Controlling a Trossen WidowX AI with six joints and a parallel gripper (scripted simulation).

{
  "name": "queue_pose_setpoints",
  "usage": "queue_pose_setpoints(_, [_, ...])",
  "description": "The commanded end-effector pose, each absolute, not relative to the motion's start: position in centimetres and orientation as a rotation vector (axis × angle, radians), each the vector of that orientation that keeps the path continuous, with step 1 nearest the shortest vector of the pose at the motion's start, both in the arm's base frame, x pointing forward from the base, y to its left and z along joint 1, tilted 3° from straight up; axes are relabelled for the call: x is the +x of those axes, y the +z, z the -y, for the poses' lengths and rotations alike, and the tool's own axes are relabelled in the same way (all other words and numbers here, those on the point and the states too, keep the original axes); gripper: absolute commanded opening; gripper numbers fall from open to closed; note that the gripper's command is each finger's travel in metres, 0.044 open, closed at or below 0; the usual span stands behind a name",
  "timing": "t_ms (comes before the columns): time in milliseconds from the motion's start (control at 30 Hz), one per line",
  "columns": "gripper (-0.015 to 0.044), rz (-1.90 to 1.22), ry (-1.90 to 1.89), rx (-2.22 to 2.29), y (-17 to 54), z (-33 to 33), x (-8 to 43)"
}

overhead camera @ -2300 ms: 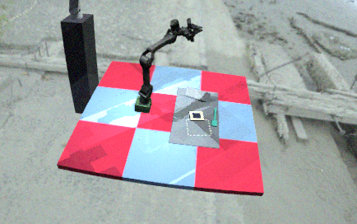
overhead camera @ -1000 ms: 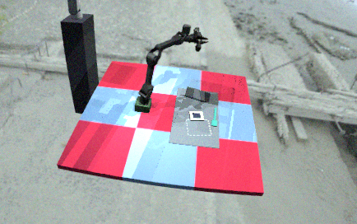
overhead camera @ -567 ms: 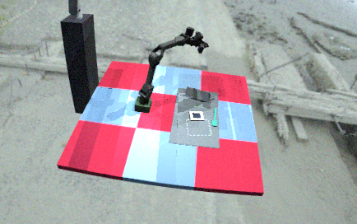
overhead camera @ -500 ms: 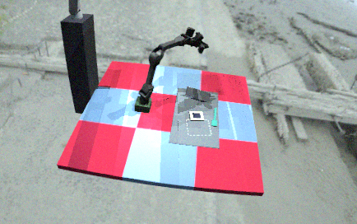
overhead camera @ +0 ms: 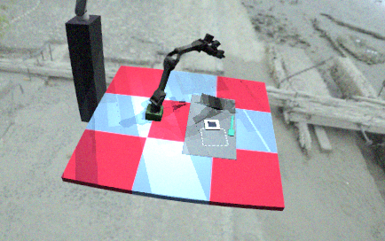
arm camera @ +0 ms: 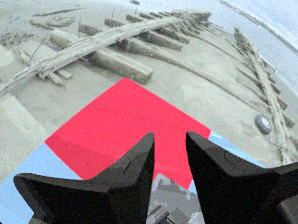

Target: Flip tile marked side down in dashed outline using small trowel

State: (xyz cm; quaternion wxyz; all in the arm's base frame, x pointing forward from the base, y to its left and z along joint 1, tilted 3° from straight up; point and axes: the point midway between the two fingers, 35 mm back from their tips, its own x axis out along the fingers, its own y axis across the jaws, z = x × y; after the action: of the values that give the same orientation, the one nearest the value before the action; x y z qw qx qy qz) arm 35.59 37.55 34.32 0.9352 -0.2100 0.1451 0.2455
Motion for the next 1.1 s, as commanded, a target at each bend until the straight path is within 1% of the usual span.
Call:
queue_pose_setpoints(0, [0.0100, -0.328, 0.536, -0.552, 32.2, -38.0, 36.0])
queue_pose_setpoints(567, [0.0100, -0.407, 0.751, -1.087, 25.5, -38.3, 36.2])
queue_pose_setpoints(1067, [0.0100, -0.435, 1.029, -1.526, 19.9, -37.8, 35.6])
